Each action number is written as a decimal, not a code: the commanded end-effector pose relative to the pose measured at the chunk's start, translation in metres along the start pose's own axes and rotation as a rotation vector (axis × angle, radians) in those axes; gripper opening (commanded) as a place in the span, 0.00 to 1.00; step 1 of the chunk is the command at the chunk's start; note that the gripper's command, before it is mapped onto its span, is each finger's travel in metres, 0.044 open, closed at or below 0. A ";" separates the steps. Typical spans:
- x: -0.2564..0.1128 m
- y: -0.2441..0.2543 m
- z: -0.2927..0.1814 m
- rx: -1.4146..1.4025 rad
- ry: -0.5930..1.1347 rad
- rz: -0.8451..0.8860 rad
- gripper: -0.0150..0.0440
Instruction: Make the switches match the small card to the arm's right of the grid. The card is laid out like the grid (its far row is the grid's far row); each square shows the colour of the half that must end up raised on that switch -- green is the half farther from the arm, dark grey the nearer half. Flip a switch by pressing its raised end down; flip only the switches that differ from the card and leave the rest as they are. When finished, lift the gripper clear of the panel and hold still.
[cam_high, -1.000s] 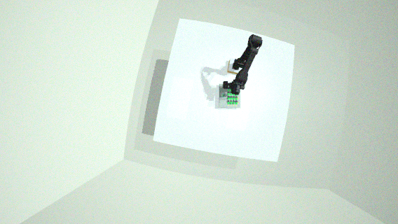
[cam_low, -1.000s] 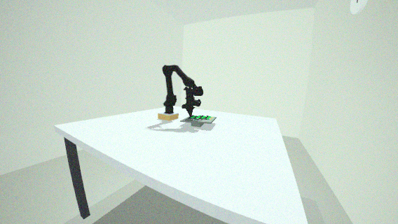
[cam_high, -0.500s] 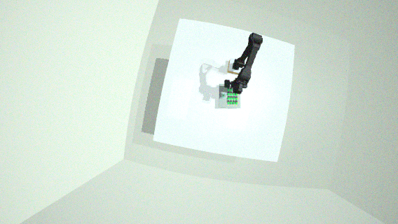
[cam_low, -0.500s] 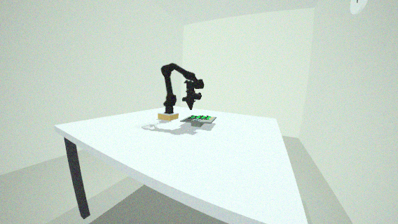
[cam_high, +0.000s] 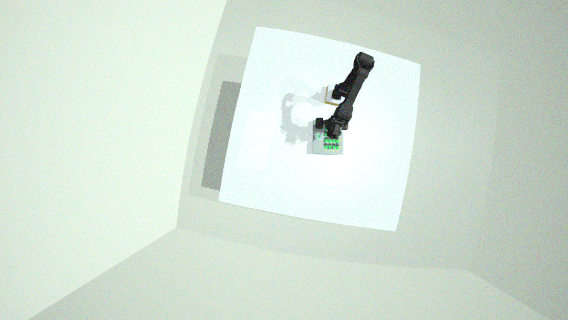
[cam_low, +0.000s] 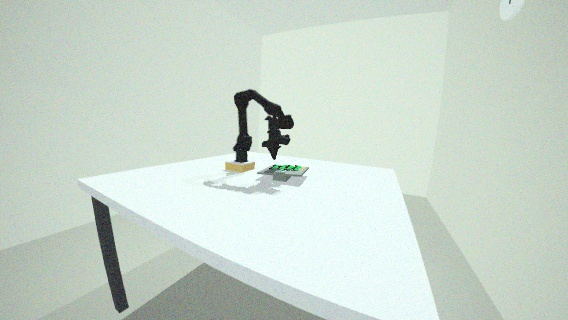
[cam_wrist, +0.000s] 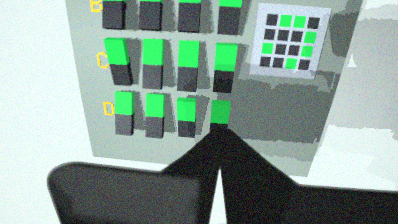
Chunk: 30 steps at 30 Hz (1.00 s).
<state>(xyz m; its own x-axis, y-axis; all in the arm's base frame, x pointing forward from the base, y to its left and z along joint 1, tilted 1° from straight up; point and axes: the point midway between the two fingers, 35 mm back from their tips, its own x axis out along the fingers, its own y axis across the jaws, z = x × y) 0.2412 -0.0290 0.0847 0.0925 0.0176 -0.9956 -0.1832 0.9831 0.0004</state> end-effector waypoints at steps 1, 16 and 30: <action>0.013 0.000 -0.002 -0.004 0.018 0.000 0.25; 0.033 0.000 -0.002 -0.004 0.018 0.000 0.25; 0.037 0.000 -0.002 -0.004 0.018 0.000 0.25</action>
<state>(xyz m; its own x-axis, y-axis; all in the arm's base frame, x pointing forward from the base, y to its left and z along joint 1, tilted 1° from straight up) 0.2424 -0.0280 0.0480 0.0726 0.0203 -0.9972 -0.1883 0.9821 0.0063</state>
